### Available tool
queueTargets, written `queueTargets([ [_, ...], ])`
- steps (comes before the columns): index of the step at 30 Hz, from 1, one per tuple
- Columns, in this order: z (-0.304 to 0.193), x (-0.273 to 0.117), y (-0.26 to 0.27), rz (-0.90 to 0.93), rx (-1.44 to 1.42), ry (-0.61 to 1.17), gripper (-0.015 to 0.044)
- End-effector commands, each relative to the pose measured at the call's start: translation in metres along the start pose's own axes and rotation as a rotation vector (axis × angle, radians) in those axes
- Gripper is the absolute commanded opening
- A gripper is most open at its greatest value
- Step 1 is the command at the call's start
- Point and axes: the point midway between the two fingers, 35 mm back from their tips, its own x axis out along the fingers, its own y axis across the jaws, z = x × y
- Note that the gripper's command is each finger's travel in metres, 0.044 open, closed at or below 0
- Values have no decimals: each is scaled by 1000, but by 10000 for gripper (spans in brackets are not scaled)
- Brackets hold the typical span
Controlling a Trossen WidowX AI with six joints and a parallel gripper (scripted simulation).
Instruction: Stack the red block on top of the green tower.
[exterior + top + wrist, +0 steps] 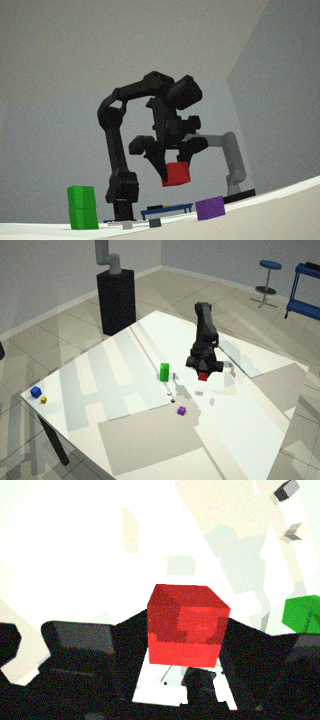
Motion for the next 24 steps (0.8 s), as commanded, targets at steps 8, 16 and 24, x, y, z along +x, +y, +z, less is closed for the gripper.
queueTargets([
  [8,1,-26,0,3,-1,-10,0],
  [16,3,-30,-8,4,0,-14,0],
  [24,11,-30,-38,-6,13,-19,0],
])
